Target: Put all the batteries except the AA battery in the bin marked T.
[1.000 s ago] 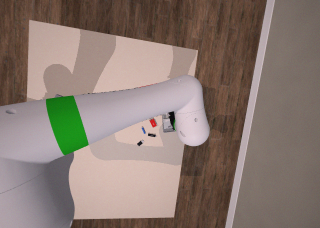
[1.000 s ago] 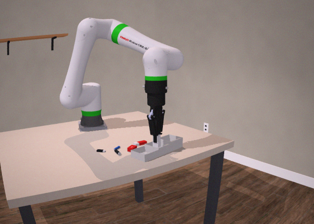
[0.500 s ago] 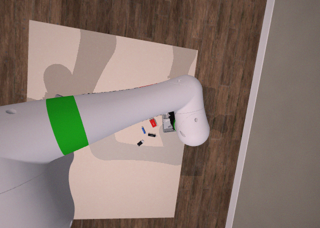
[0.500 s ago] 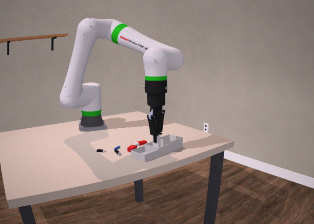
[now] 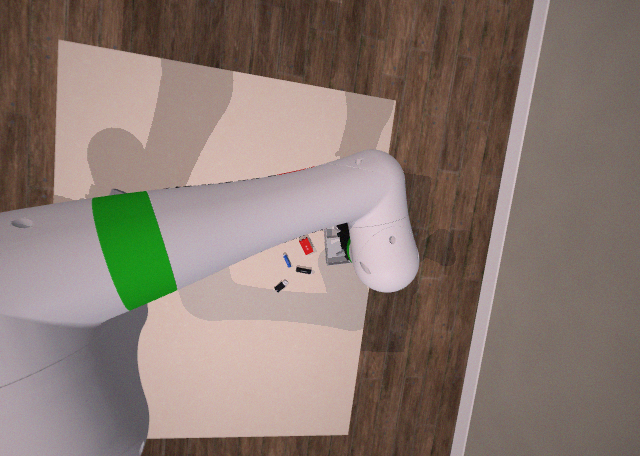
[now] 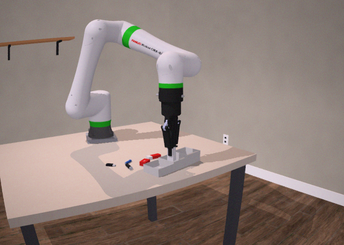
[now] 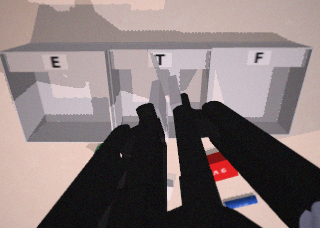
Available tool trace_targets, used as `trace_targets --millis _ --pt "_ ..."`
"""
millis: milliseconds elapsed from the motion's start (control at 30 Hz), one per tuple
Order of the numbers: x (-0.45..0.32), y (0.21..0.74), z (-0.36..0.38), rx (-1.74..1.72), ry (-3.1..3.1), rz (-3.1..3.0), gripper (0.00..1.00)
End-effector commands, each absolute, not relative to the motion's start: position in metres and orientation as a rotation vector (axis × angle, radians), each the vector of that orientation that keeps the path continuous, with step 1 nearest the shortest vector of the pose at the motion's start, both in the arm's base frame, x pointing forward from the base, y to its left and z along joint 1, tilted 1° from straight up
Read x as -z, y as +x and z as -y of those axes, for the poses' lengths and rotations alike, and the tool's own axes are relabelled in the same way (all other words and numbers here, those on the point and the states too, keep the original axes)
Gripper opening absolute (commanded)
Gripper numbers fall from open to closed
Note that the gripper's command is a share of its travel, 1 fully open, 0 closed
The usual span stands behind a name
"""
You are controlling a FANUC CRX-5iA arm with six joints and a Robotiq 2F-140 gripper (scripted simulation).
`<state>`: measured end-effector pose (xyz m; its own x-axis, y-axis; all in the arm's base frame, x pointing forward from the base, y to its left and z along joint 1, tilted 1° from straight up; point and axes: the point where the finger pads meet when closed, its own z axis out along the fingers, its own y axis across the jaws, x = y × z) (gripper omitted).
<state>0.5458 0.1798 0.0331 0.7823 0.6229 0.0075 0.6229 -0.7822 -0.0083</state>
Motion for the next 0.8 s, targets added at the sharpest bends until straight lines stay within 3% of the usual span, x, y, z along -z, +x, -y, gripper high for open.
trace_targets --millis 0,767 --pt "-0.036 0.546 -0.18 0.008 -2.956 1.033 0.05" --pt "-0.064 0.546 -0.18 0.008 -2.956 1.033 0.05"
